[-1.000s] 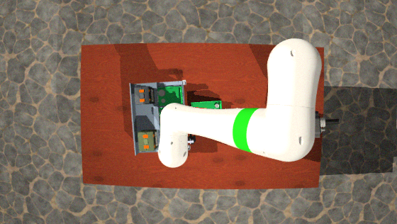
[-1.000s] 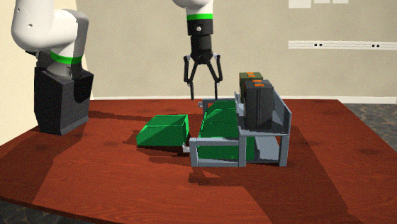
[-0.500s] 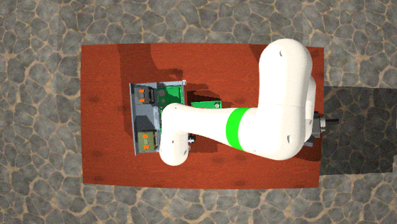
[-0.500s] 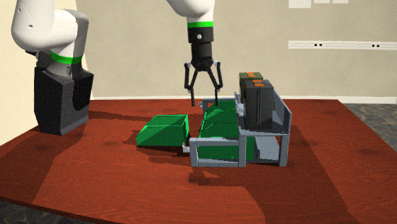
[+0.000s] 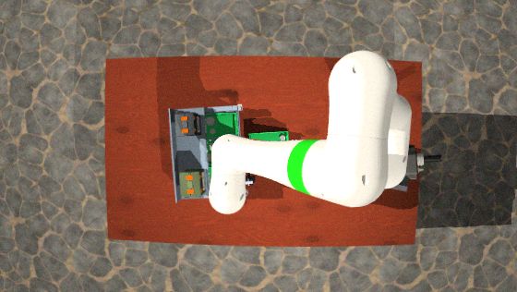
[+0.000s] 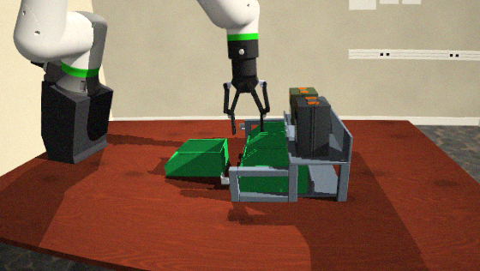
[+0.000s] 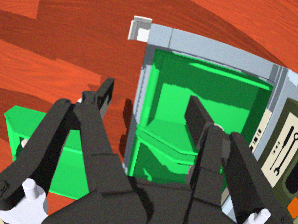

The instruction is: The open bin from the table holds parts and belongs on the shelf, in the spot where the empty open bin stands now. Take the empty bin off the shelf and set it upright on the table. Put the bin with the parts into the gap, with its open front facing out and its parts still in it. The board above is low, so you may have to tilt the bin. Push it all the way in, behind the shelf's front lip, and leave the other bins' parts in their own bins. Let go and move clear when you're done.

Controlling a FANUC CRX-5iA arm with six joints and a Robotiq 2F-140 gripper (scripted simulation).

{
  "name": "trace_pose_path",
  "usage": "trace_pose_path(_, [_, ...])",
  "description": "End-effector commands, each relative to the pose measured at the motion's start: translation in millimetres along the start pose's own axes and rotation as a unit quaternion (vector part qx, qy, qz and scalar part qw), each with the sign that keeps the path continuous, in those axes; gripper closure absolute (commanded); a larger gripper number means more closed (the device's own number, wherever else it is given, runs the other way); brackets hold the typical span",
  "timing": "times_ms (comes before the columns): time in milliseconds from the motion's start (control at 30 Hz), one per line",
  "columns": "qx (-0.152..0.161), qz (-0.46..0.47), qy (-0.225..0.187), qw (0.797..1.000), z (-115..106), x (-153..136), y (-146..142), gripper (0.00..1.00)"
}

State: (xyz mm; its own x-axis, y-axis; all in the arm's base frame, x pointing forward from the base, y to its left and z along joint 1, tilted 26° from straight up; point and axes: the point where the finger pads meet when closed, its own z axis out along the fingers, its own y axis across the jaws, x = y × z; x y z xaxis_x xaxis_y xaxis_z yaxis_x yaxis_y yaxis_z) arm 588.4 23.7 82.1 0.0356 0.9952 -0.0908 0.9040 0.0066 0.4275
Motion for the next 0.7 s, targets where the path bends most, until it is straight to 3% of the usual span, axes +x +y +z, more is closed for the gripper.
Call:
trace_pose_path(0, [-0.001,0.0,0.0,1.0,1.2,0.0,0.8,0.38])
trace_pose_path(667, [-0.001,0.0,0.0,1.0,4.2,0.0,0.8,0.38])
